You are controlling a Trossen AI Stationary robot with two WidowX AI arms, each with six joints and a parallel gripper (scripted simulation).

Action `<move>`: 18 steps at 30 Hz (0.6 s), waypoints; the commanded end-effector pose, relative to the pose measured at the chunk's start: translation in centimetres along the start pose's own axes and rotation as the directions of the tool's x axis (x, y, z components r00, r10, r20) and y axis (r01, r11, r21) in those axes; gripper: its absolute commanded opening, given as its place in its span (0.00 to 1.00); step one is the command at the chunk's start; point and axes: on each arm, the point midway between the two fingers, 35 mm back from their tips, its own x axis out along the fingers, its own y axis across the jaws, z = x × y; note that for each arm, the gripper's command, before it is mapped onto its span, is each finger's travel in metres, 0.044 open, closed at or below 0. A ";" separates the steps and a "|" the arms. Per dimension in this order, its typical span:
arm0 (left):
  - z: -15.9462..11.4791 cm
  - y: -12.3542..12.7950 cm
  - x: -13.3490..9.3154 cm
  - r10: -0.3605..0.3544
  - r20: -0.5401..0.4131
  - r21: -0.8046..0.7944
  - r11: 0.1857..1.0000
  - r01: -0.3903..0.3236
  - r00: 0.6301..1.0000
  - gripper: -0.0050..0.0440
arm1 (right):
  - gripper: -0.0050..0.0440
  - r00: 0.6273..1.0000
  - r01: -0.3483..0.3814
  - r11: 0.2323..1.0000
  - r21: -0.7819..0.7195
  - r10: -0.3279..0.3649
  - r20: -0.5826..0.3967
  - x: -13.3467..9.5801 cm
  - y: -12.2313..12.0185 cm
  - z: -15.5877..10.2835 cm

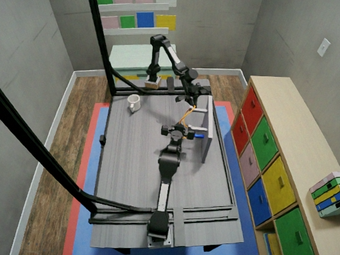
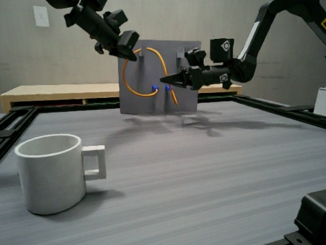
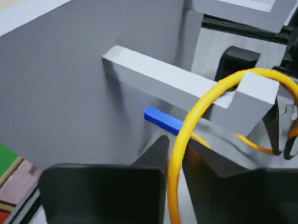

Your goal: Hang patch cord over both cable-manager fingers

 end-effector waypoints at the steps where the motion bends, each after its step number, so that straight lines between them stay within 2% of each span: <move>1: 1.2 0.1 -0.6 0.003 0.031 0.006 1.000 -0.003 1.000 0.18 | 0.15 0.998 -0.001 1.000 0.004 0.001 0.060 0.5 0.2 3.2; 18: 1.2 0.1 -0.6 0.003 0.031 0.006 1.000 -0.003 1.000 0.18 | 0.15 0.999 0.007 1.000 0.016 -0.008 0.045 0.7 0.3 3.1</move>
